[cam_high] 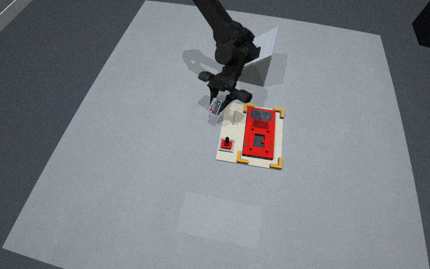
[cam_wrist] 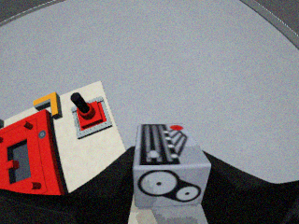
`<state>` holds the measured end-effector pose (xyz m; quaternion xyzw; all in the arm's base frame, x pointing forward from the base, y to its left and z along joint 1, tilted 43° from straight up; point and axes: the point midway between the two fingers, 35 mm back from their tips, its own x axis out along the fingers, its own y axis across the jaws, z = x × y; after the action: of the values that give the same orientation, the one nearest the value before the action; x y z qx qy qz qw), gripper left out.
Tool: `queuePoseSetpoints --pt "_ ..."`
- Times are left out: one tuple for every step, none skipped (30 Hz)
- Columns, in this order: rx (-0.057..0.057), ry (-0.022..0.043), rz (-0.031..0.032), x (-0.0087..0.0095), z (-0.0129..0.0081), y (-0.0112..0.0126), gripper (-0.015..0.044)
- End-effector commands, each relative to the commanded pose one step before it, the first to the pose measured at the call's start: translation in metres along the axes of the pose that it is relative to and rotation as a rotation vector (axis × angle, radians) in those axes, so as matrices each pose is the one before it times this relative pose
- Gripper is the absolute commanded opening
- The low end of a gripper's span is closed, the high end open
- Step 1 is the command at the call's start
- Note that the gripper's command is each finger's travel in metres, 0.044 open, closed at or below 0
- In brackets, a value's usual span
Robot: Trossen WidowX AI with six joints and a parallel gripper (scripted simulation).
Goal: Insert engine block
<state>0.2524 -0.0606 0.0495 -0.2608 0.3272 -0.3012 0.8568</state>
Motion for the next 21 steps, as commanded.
queuePoseSetpoints --pt "-0.0033 -0.00196 0.00523 0.00651 -0.00637 0.00064 0.0" --pt "-0.0001 0.0 -0.00005 0.00191 -0.00172 0.00001 0.0" --pt "-0.0001 -0.00001 -0.00007 0.00189 -0.00173 -0.00001 0.0" --pt "-0.0001 -0.00002 -0.00007 0.00188 -0.00173 -0.00001 0.0" --pt "-0.0001 -0.00002 -0.00007 0.00187 -0.00173 -0.00002 0.0" --pt "-0.0001 -0.00001 -0.00007 0.00187 -0.00173 -0.00002 0.0" --pt "-0.0001 -0.00001 -0.00007 0.00187 -0.00173 -0.00002 0.0" --pt "-0.0001 0.00001 -0.00004 0.00125 -0.00115 0.0 0.0" --pt "-0.0001 0.00002 -0.00003 0.0014 -0.00128 0.0 0.0" --pt "-0.0001 0.00002 -0.00004 0.00168 -0.00155 0.0 0.0" --pt "-0.0001 -0.00006 -0.00009 0.0015 -0.00144 -0.00005 0.0" --pt "-0.0001 0.00001 -0.00003 0.00106 -0.00098 -0.00001 0.0" --pt "-0.0001 0.00002 -0.00003 0.00134 -0.00124 0.0 0.0" --pt "-0.0001 0.00003 -0.00004 0.00168 -0.00156 0.0 0.0" --pt "-0.0001 0.00003 -0.00005 0.00189 -0.00176 -0.00001 0.0" --pt "-0.0001 -0.00006 -0.0001 0.00147 -0.00143 -0.00006 0.0" --pt "-0.0001 0.00001 -0.00003 0.00106 -0.00099 -0.00001 0.0" --pt "-0.0001 0.00003 -0.00003 0.00134 -0.00125 -0.00001 0.0" --pt "-0.0001 0.00004 -0.00003 0.00169 -0.00158 -0.00001 0.0" --pt "-0.0001 0.00003 -0.00004 0.00188 -0.00176 -0.00002 0.0" --pt "-0.0001 -0.00004 -0.00009 0.00142 -0.00139 -0.00006 0.0"
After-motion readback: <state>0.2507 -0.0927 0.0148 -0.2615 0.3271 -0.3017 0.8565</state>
